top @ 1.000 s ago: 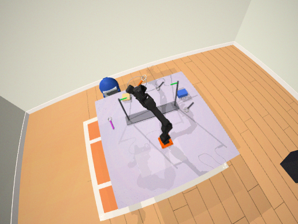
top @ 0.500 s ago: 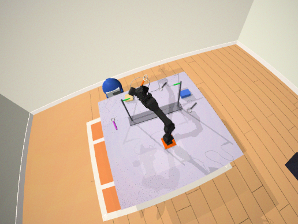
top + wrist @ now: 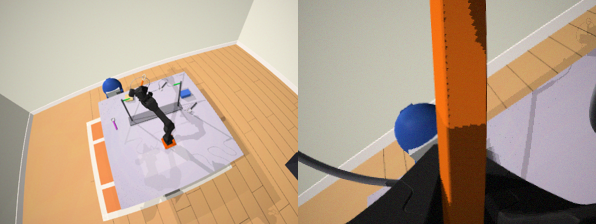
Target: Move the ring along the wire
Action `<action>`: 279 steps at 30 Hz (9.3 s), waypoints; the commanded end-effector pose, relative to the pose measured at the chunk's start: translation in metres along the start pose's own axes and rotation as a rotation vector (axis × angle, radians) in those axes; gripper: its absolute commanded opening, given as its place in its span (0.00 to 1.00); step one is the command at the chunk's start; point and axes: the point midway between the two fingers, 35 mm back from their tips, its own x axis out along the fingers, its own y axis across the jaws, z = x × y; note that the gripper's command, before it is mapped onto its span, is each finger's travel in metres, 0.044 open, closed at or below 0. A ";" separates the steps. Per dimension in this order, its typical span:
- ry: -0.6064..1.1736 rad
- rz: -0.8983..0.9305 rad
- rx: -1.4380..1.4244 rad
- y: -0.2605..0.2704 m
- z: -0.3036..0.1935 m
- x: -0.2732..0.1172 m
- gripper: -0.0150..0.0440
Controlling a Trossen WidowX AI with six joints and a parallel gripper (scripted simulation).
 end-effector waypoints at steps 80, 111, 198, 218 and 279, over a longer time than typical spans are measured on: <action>-0.129 -0.346 -0.985 -0.035 0.018 -0.002 0.00; -0.174 -0.471 -1.349 -0.040 0.032 -0.006 0.00; -0.253 -0.923 -2.317 -0.026 0.060 -0.028 0.00; -0.290 -1.012 -2.530 -0.020 0.064 -0.030 0.00; -0.090 -0.786 -1.728 -0.122 -0.036 0.008 0.00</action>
